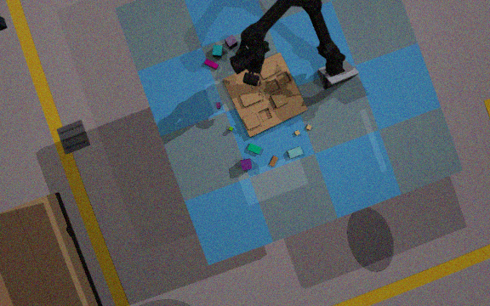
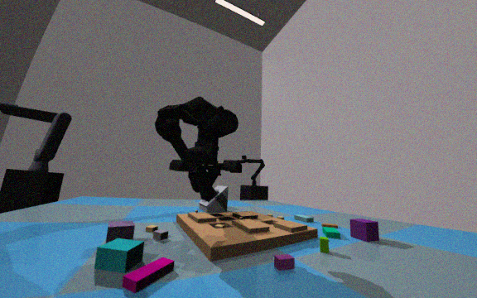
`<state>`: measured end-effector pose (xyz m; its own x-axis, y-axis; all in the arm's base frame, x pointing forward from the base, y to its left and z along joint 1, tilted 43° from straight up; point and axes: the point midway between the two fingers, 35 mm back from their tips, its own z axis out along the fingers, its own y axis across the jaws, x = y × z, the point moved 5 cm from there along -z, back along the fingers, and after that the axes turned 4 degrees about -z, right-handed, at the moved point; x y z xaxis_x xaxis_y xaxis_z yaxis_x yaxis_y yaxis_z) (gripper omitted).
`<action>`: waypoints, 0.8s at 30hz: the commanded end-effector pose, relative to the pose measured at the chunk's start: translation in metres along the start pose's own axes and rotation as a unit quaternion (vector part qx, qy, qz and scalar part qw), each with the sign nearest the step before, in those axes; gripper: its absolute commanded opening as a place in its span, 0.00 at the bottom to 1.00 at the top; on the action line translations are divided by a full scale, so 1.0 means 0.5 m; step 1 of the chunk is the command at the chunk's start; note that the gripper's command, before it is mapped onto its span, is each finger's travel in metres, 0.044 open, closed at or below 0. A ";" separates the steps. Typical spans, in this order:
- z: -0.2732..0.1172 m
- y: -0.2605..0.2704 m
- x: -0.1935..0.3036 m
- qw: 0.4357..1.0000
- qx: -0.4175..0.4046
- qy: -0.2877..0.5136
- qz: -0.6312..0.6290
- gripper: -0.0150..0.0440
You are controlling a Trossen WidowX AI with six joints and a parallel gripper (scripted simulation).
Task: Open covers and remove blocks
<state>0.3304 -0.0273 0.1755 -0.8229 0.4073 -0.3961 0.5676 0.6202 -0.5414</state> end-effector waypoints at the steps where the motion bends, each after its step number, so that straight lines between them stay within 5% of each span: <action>1: 0.005 0.041 0.015 1.000 0.003 0.001 0.002 0.25; 24: 0.105 0.087 0.035 1.000 0.008 -0.003 0.006 0.25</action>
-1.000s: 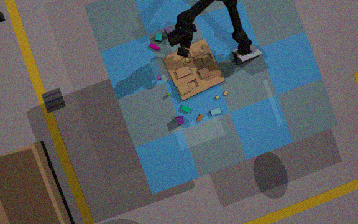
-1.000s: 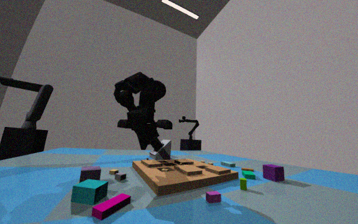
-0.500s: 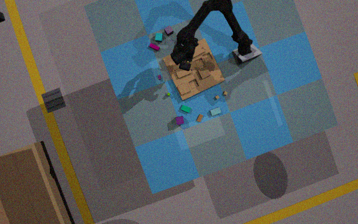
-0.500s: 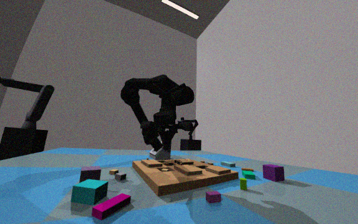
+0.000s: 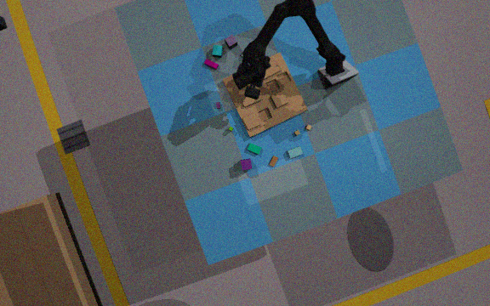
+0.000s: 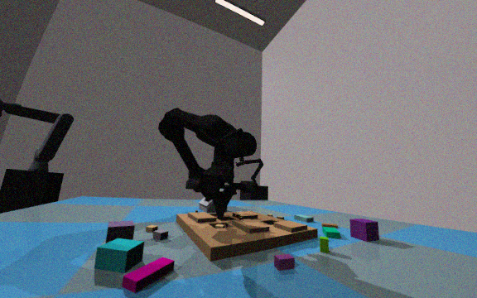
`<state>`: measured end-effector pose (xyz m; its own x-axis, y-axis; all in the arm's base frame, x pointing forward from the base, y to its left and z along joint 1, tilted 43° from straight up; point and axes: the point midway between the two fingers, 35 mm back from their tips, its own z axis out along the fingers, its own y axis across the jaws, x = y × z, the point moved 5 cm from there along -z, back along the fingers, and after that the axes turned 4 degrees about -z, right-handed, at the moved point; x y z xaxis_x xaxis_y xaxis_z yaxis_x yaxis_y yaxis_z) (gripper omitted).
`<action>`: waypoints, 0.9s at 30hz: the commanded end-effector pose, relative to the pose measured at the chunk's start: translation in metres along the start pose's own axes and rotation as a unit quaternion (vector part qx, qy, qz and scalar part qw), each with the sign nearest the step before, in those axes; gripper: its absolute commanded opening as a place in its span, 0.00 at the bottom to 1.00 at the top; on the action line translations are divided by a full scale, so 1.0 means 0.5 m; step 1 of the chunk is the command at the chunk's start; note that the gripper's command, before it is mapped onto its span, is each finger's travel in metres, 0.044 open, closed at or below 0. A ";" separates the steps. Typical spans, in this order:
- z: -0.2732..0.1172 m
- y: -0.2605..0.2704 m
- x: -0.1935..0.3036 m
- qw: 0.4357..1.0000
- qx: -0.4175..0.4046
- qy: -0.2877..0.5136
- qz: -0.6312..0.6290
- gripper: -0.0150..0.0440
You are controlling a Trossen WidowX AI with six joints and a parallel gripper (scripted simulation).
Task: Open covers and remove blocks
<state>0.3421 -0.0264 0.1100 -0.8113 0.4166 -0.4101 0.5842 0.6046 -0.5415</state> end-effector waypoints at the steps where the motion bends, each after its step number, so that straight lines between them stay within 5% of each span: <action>1: 0.009 0.002 0.002 1.000 0.003 -0.001 -0.004 0.25; 27: 0.035 0.004 -0.003 1.000 0.003 -0.001 -0.004 0.25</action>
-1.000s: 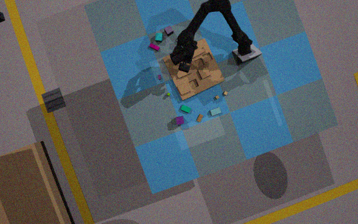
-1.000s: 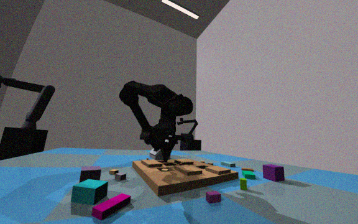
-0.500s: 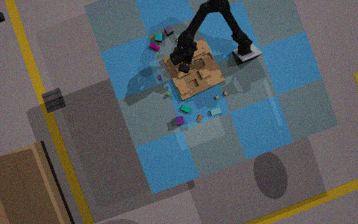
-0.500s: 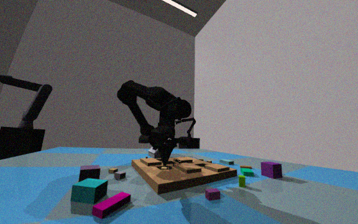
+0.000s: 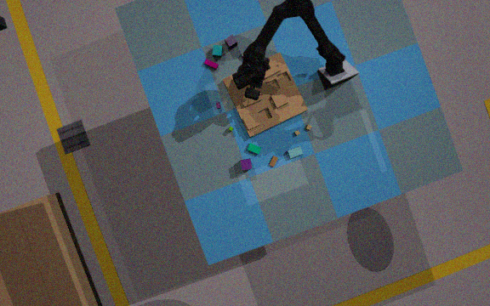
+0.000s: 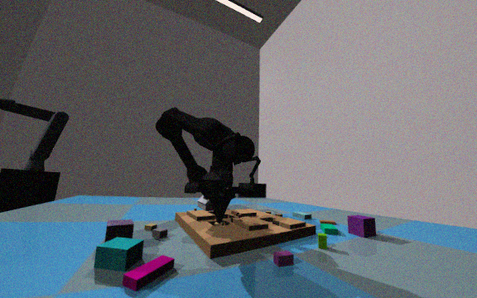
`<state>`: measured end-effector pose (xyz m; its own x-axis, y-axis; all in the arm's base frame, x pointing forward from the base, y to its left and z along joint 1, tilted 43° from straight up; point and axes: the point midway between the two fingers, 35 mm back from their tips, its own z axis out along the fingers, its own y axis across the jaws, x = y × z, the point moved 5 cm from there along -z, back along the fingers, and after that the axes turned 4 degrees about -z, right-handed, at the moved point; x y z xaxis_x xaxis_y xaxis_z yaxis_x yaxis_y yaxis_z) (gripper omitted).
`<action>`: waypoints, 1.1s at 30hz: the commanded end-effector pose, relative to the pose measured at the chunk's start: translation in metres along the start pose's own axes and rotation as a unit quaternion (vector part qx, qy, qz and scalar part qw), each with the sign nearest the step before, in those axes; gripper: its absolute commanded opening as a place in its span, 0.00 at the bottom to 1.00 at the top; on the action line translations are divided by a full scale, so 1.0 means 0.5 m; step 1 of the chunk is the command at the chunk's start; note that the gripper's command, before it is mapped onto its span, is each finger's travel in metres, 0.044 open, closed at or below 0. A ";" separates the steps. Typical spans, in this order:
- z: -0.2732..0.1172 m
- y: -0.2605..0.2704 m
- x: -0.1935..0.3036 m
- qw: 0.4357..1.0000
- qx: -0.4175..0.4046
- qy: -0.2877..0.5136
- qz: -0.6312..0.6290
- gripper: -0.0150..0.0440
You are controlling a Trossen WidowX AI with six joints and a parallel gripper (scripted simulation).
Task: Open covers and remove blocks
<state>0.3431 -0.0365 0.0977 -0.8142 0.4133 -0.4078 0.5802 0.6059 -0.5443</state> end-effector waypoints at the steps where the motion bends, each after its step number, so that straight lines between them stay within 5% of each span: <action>1: 0.004 0.002 -0.006 1.000 0.002 -0.001 -0.001 0.25; 33: 0.006 0.029 -0.065 1.000 0.002 -0.002 0.000 0.25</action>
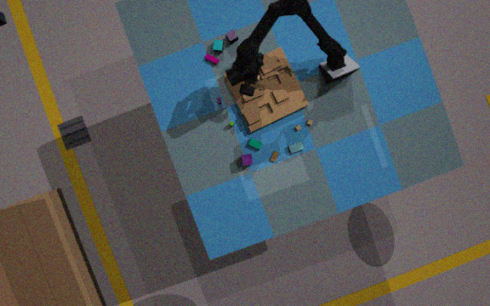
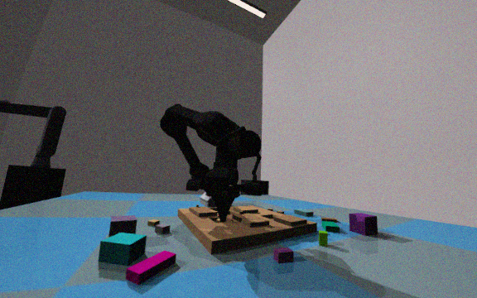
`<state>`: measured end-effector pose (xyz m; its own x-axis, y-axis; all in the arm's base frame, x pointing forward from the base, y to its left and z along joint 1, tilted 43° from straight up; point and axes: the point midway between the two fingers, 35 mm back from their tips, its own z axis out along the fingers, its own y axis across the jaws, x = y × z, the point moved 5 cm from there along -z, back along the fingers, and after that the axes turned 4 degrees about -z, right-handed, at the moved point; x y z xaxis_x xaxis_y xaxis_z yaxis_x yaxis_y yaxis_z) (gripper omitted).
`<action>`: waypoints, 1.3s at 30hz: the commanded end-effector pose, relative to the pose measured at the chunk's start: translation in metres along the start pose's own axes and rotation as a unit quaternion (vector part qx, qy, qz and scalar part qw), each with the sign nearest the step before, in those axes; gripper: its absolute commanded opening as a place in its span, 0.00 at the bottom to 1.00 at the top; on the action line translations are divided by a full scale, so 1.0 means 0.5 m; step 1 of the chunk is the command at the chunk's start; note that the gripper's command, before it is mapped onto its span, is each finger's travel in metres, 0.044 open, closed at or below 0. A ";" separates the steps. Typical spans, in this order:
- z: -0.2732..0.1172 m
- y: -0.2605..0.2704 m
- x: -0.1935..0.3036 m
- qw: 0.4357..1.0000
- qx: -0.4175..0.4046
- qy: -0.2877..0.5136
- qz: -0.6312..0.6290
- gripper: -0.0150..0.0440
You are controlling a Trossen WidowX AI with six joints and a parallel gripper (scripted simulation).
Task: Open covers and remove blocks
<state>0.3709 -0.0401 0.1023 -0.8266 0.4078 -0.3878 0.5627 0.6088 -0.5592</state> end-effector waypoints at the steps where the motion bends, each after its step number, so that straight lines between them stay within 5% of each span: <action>1: 0.006 0.006 -0.014 1.000 -0.002 -0.007 0.010 0.25; 39: -0.019 -0.018 0.046 1.000 -0.002 -0.005 0.008 0.25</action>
<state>0.3505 -0.0301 0.1049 -0.8214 0.4077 -0.3989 0.5702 0.6076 -0.5529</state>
